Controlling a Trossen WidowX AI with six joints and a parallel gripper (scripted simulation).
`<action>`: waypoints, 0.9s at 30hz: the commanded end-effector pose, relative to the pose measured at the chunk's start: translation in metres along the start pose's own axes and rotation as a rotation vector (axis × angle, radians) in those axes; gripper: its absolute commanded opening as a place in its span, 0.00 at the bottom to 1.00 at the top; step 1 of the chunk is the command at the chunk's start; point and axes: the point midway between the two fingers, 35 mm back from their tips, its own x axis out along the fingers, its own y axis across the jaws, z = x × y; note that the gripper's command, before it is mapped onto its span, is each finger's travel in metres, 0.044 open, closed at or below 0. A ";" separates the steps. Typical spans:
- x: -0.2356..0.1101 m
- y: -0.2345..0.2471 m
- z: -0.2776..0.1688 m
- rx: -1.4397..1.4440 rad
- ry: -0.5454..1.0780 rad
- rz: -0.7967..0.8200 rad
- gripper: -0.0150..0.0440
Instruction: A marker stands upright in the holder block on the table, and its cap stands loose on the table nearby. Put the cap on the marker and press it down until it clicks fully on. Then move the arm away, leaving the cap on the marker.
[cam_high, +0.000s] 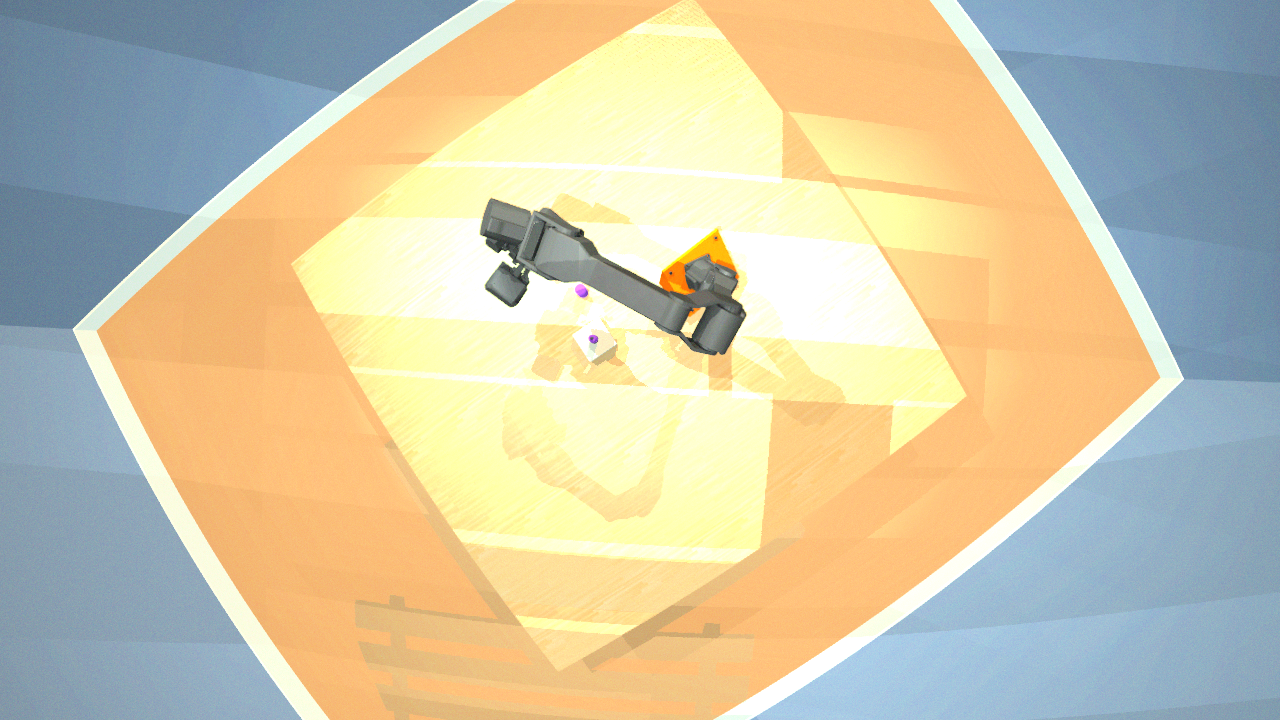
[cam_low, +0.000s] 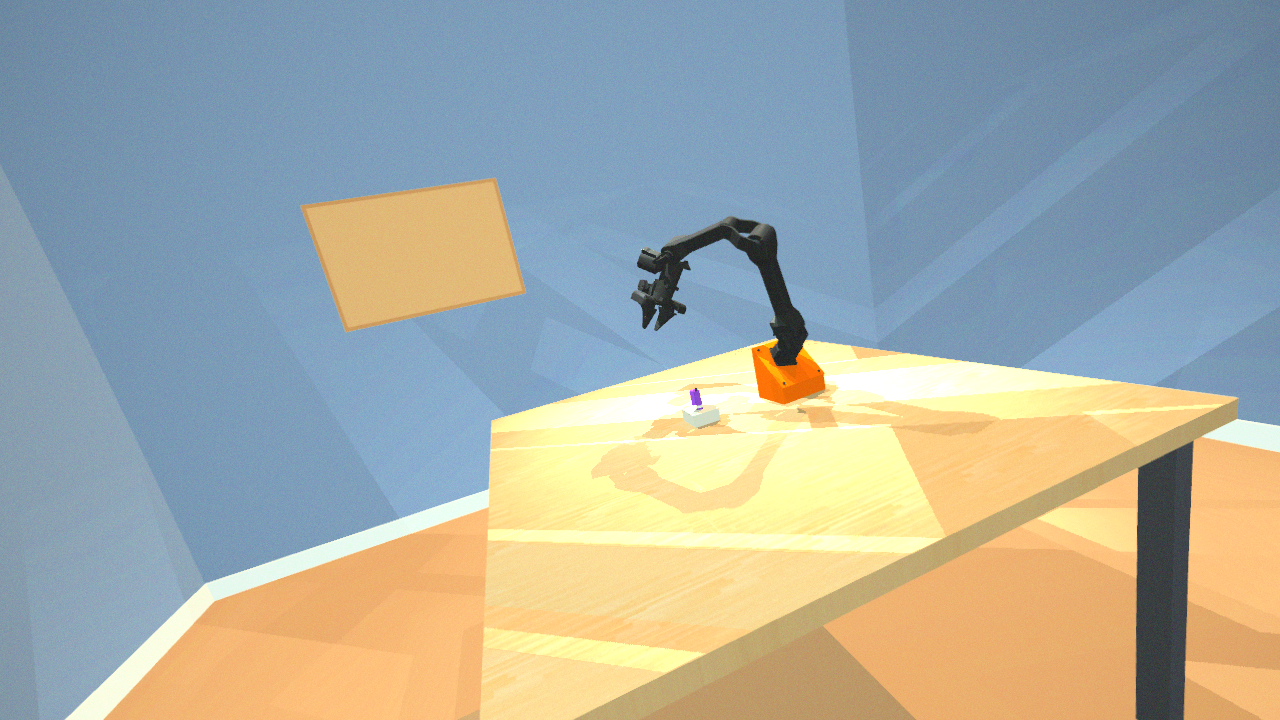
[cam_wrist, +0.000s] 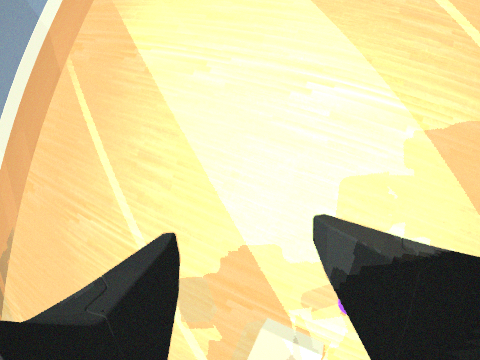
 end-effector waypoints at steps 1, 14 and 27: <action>0.044 -0.031 -0.054 -0.173 0.214 -0.153 0.65; 0.068 -0.070 -0.125 -0.384 0.494 -0.284 0.65; 0.100 -0.083 -0.137 -0.384 0.495 -0.283 0.65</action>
